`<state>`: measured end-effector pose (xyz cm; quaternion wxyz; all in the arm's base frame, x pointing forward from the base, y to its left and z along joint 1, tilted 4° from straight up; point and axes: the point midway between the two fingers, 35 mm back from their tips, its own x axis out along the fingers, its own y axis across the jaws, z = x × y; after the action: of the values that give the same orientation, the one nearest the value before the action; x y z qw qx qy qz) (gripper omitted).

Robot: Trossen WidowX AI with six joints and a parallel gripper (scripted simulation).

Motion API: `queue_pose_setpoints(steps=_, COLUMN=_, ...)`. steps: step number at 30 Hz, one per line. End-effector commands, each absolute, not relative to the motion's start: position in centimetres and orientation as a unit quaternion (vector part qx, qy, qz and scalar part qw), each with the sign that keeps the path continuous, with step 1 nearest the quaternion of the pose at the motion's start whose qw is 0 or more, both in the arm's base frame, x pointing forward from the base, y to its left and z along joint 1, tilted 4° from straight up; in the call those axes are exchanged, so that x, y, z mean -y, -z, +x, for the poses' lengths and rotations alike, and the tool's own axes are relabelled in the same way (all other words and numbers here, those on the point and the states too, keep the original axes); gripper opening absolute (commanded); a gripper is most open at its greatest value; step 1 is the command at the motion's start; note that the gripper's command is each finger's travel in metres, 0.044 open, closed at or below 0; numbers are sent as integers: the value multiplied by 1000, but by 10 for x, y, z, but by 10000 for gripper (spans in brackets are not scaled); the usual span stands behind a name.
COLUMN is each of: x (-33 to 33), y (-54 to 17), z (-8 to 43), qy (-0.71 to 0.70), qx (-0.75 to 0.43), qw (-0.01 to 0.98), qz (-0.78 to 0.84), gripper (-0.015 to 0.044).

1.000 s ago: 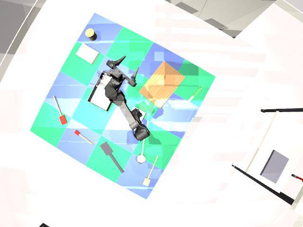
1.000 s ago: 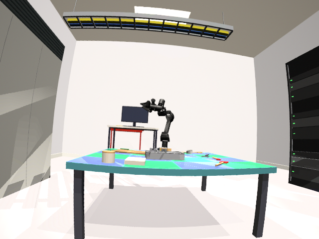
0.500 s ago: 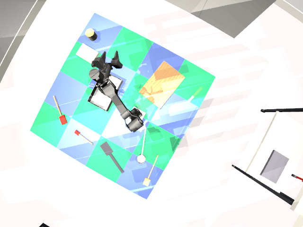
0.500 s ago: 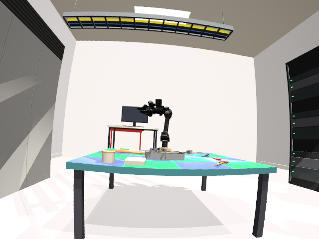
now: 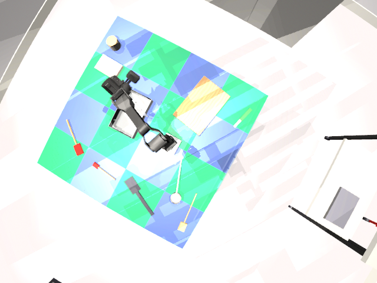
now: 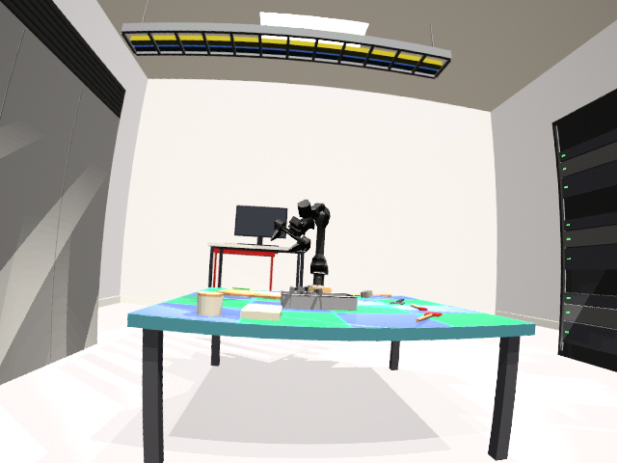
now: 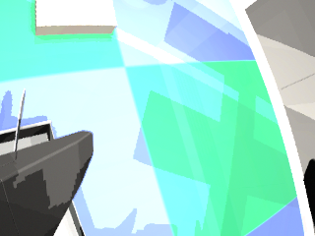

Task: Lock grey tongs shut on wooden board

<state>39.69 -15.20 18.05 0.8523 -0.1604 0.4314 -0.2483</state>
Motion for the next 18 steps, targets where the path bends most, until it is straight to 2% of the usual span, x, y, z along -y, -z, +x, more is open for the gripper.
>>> queue_pose_setpoints(steps=1, x=101, y=-115, z=390, qy=103, qx=-576, qw=805, qz=-102, gripper=440)
queue_pose_setpoints(steps=9, x=44, y=-74, z=356, qy=-20, qx=-714, qw=700, qz=-10, gripper=440)
queue_pose_setpoints(steps=18, x=42, y=-73, z=355, qy=-24, qx=-718, qw=695, qz=-6, gripper=440)
